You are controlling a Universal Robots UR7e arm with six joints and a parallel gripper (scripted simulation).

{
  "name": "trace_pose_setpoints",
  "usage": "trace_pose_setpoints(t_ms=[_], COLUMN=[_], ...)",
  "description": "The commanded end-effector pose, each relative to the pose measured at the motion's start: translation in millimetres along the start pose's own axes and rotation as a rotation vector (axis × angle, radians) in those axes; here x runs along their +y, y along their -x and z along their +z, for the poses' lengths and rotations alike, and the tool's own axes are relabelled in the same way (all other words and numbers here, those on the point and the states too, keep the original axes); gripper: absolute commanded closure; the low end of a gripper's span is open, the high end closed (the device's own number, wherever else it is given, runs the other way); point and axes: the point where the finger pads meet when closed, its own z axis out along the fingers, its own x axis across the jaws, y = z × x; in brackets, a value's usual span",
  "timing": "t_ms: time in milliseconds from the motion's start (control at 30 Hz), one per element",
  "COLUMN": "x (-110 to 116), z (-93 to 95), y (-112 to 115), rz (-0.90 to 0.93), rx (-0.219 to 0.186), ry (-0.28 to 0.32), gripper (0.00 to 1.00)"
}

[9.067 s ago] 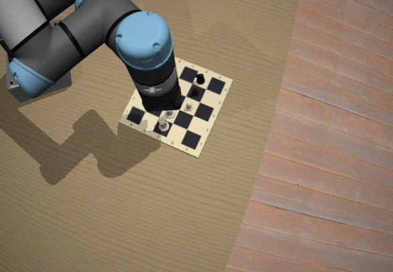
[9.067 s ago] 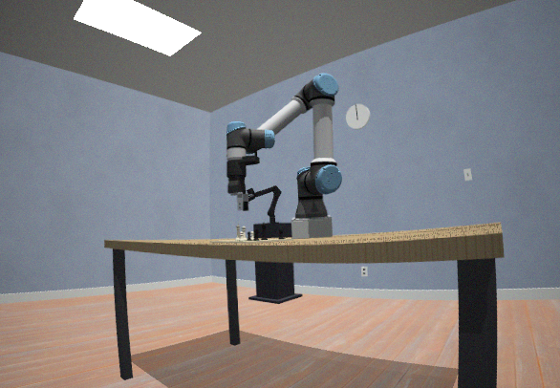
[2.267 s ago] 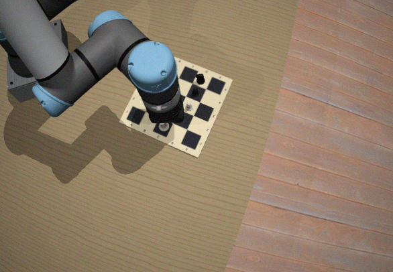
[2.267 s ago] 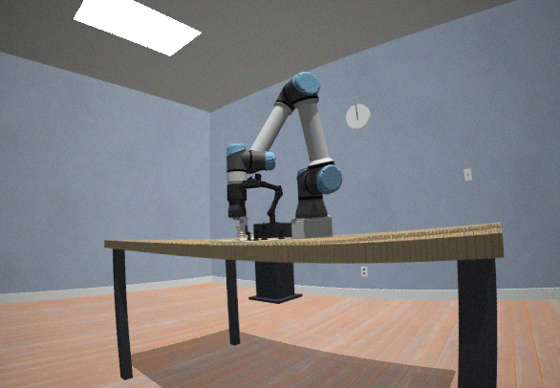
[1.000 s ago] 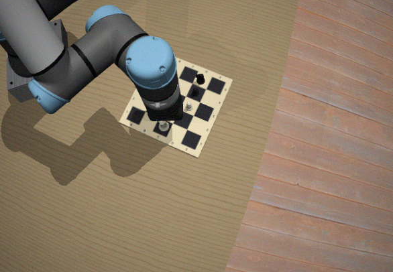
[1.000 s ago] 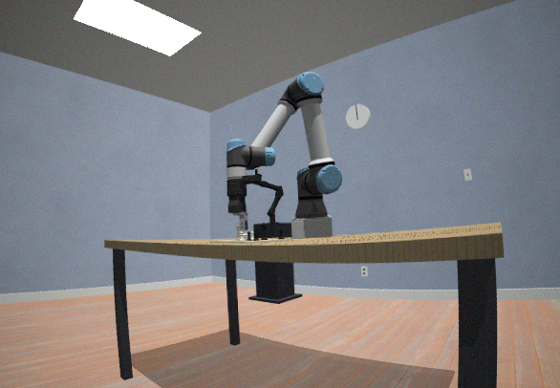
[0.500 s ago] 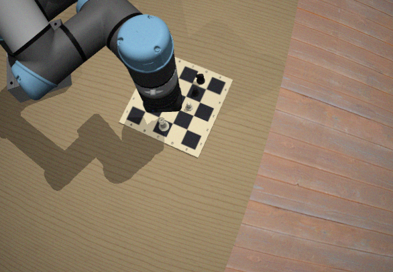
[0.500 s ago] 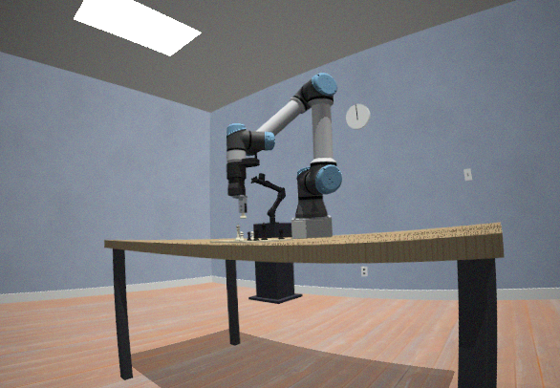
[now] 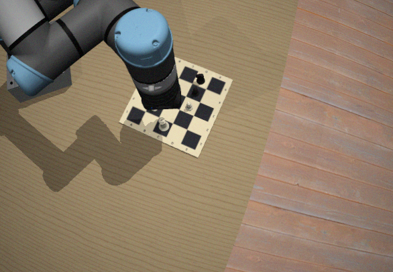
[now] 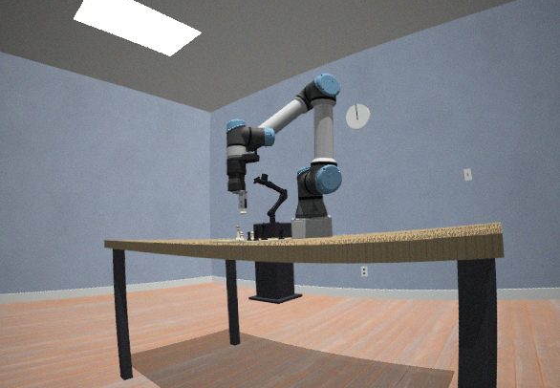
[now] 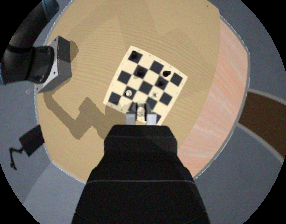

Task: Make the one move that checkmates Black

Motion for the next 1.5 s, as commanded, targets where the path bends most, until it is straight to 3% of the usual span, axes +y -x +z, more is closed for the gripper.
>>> trace_pose_setpoints(t_ms=[0,333,700,767,1033,1467], x=[0,-9,-44,-44,-64,-69], z=[-0.3,-0.4,-0.6,-0.6,-0.8,-0.8], y=[0,-4,-20,-20,-29,-31], rz=[-0.002,-0.141,-0.699,-0.699,-1.039,-1.119], rx=[0.001,0.0,0.0,0.0,0.0,0.0], ry=[0.001,0.001,0.001,0.001,0.001,0.001], gripper=[1.0,1.0,1.0,1.0,1.0,1.0])
